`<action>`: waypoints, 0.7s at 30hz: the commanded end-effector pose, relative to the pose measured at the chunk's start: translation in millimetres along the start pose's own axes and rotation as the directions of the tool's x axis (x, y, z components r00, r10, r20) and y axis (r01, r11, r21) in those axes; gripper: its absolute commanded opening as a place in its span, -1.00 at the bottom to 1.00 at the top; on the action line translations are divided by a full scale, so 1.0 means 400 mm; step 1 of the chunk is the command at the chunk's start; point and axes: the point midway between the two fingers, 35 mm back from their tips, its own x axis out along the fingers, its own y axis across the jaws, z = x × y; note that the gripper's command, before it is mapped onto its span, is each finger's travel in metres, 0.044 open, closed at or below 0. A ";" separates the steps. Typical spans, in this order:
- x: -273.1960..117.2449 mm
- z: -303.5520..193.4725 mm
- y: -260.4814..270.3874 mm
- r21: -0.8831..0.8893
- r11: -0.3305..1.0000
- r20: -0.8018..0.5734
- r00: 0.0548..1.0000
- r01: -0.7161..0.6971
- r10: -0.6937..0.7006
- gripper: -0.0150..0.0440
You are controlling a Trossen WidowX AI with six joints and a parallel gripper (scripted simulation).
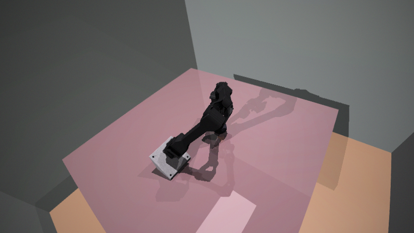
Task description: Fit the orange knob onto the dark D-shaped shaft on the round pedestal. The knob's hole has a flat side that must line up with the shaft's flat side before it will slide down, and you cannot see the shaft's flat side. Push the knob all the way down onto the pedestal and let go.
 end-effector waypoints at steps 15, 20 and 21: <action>0.001 -0.002 0.002 -0.004 1.000 -0.001 1.000 -0.003 0.003 -0.49; -0.004 -0.002 0.002 0.011 1.000 -0.001 1.000 -0.003 0.003 -0.49; -0.009 -0.002 0.003 0.022 1.000 -0.001 1.000 -0.003 0.003 -0.49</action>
